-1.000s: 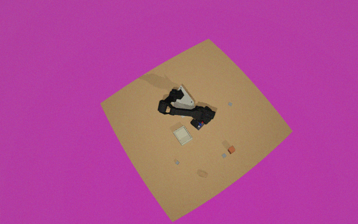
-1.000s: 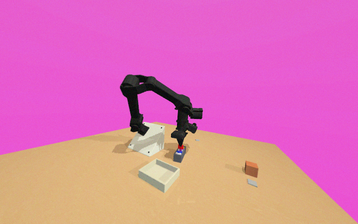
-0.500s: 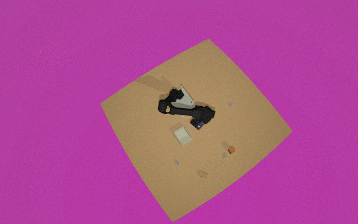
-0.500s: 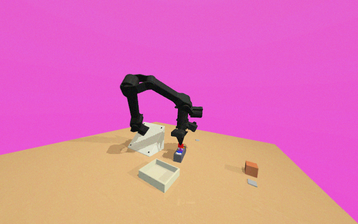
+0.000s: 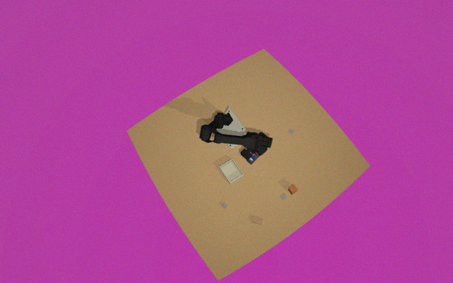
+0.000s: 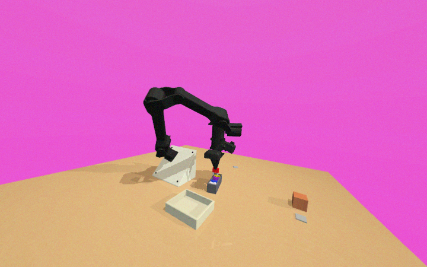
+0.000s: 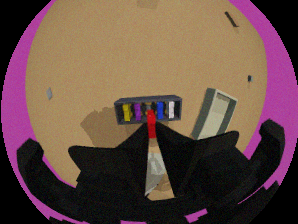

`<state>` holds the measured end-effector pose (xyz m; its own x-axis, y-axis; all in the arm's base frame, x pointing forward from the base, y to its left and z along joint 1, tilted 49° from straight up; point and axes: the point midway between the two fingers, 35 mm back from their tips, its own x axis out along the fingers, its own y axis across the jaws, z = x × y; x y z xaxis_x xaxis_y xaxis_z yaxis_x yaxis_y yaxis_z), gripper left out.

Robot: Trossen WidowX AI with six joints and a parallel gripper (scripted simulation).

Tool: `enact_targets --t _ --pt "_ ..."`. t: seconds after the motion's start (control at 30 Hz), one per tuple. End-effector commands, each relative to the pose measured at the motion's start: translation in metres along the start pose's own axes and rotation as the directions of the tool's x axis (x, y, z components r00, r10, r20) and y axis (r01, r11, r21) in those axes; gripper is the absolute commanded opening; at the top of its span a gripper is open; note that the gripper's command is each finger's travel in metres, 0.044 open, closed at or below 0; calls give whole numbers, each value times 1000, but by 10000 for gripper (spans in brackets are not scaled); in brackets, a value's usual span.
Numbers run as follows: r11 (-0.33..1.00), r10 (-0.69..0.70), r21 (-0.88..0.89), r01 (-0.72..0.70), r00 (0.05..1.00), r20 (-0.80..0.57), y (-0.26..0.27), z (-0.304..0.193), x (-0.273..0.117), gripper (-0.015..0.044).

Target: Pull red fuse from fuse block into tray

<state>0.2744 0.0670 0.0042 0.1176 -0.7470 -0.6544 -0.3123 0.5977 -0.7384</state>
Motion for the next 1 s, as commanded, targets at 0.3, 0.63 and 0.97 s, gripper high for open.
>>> enact_targets --t 0.3,0.63,0.97 --pt "1000 15 2 -15 1000 5 -30 2 -9 0" --pt "1000 19 0 -19 1000 9 -100 -7 -9 0" --pt "1000 1 3 -1 1000 1 -168 -33 -8 0"
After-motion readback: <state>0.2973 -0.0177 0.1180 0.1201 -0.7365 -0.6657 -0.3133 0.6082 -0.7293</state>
